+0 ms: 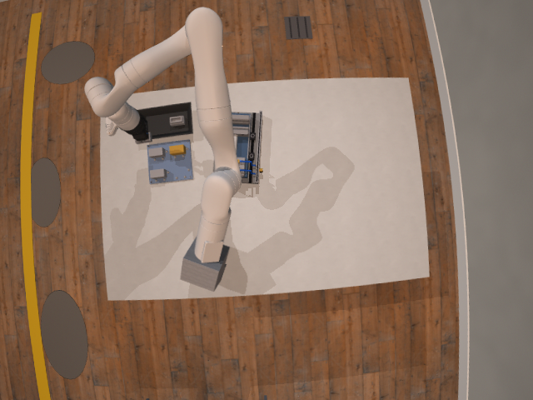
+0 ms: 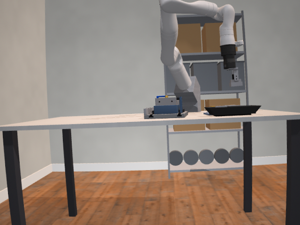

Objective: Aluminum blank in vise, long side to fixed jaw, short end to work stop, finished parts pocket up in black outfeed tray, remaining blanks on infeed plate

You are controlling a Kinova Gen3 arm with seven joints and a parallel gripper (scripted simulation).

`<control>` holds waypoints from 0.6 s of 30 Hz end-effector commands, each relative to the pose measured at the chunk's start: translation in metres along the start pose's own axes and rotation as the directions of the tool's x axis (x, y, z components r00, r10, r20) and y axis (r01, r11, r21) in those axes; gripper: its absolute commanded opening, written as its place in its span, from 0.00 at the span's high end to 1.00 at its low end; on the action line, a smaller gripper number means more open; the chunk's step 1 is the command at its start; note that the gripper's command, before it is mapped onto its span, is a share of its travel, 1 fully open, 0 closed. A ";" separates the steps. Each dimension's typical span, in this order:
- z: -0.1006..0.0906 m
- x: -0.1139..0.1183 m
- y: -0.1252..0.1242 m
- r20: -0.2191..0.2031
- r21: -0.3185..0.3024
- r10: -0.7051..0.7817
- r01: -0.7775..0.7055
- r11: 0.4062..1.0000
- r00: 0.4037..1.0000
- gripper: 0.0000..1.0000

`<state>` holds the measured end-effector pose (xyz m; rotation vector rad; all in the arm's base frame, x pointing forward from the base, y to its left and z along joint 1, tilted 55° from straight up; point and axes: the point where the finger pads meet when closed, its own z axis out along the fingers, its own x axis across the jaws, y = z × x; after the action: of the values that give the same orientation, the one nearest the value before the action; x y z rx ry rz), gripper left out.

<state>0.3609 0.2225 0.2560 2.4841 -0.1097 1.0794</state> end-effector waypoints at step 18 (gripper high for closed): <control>0.009 0.078 -0.001 -0.016 -0.027 0.030 -0.030 0.999 0.999 1.00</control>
<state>0.4173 0.2275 0.3014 2.4556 -0.1415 1.0993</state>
